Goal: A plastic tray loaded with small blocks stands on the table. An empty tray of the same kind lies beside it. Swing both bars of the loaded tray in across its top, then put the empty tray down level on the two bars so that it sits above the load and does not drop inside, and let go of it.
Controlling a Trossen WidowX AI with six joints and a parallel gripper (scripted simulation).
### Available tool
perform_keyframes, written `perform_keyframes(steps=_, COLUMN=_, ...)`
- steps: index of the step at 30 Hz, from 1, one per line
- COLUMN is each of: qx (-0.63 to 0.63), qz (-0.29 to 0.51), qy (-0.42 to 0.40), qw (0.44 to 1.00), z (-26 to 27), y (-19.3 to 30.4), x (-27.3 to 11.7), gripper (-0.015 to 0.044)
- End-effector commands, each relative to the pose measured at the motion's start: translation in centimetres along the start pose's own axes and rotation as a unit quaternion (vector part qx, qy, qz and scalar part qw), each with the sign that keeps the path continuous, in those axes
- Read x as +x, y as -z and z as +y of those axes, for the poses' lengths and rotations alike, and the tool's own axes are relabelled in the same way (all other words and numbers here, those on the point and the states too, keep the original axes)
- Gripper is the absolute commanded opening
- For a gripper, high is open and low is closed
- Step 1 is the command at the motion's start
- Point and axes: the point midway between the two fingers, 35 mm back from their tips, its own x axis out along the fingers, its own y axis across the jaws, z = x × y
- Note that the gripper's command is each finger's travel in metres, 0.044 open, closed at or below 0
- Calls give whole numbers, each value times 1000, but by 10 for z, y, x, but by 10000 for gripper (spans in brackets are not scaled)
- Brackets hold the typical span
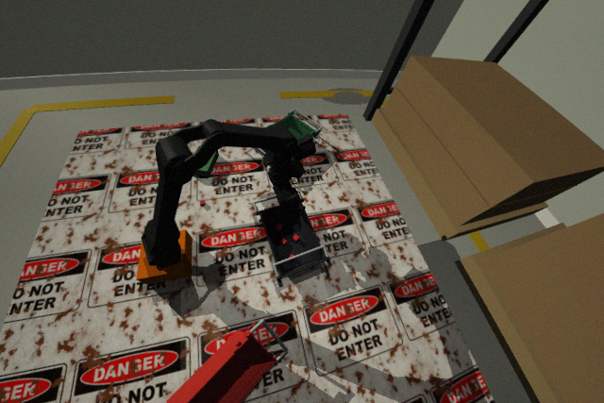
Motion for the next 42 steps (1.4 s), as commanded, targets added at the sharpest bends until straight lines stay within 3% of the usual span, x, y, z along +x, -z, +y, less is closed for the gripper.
perform_keyframes(steps=1, qx=3, qz=6, qy=0, qw=1000, z=2, y=3, x=16, gripper=83)
perform_keyframes(steps=11, qx=3, qz=6, qy=0, qw=1000, z=2, y=5, x=59, gripper=83)
perform_keyframes(steps=29, qx=3, qz=6, qy=1, qw=1000, z=-27, y=5, x=26, gripper=83)
perform_keyframes(steps=42, qx=3, qz=6, qy=3, qw=1000, z=-65, y=5, x=34, gripper=83)
